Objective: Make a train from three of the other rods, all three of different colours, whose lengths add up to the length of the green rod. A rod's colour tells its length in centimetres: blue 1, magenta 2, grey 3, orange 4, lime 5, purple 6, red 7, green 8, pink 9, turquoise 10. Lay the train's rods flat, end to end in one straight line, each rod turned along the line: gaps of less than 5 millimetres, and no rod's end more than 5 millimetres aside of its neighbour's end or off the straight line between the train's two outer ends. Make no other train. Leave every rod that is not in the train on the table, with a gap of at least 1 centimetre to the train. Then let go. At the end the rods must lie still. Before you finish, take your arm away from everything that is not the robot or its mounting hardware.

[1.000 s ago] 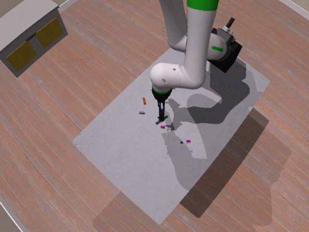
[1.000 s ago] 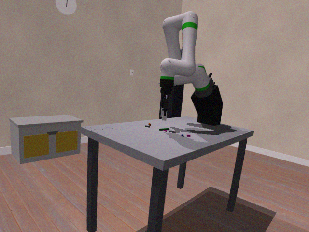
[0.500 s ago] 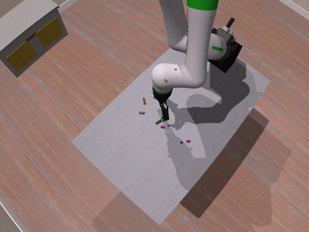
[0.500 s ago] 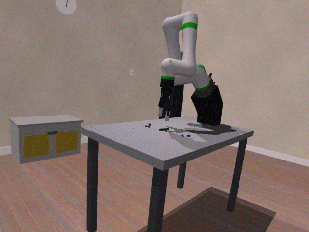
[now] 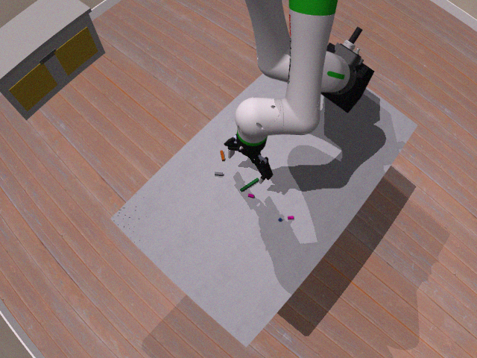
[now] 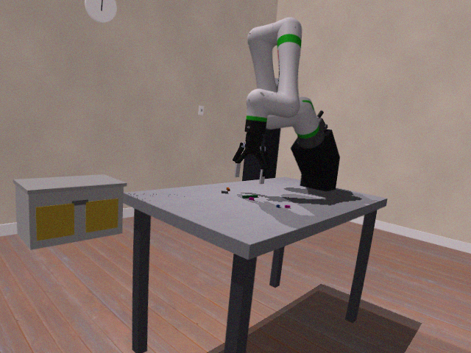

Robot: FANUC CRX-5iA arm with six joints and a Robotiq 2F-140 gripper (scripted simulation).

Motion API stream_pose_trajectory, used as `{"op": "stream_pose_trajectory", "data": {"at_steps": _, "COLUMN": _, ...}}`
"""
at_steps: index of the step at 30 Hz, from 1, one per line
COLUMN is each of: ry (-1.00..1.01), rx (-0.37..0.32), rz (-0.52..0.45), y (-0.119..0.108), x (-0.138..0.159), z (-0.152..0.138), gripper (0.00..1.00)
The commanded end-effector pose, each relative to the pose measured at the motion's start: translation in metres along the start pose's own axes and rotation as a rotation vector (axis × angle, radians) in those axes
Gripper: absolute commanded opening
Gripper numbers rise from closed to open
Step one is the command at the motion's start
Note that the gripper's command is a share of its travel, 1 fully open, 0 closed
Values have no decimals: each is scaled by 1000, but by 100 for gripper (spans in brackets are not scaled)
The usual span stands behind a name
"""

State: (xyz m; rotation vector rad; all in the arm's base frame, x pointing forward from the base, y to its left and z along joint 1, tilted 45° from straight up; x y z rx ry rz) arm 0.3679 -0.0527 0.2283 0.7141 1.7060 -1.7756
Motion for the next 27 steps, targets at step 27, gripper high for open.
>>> {"op": "stream_pose_trajectory", "data": {"at_steps": 27, "ry": -776, "rx": -32, "rz": -3, "y": 0, "x": -2, "z": 4, "gripper": 100}}
Point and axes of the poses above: the point where the finger pads meet when closed, its own y axis out along the fingers, its own z axis across the jaws, x = y × z, the point moved 10 cm from there along -y, back along the fingers, and after that the axes turned 2 degrees about -y, right-handed, at the moved point
